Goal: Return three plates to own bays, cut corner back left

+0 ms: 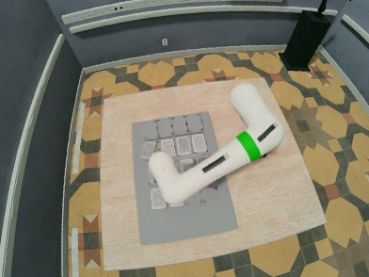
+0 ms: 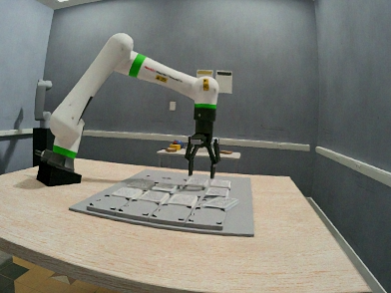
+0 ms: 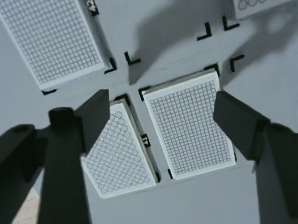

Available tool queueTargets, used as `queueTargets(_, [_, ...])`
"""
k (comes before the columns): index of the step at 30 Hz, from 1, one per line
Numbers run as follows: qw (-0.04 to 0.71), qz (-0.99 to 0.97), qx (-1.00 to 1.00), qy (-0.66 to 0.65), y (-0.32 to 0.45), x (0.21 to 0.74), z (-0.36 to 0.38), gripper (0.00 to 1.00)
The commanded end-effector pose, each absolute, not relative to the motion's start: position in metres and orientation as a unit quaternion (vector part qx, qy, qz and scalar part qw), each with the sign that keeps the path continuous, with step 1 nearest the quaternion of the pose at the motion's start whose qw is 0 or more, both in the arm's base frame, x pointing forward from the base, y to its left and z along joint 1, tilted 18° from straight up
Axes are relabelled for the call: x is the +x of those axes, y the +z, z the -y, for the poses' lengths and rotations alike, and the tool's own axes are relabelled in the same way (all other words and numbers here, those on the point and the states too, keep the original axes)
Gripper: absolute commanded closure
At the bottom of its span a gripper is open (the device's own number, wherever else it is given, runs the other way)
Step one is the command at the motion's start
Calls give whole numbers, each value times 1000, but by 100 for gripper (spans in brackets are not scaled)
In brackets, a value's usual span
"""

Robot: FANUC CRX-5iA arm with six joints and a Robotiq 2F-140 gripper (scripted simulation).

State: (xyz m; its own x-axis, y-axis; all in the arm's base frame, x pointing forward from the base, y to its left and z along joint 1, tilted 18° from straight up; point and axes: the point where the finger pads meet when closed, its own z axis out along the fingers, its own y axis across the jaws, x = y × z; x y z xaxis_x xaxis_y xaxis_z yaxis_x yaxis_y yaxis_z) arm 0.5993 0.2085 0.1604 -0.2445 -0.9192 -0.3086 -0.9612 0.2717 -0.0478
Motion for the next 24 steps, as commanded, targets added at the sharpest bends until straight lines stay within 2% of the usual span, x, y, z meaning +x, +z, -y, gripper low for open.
queueTargets(1, [140,-786,-598,75,158,608,-193,30])
queueTargets(24, [140,-786,-598,75,142,647,-120,30])
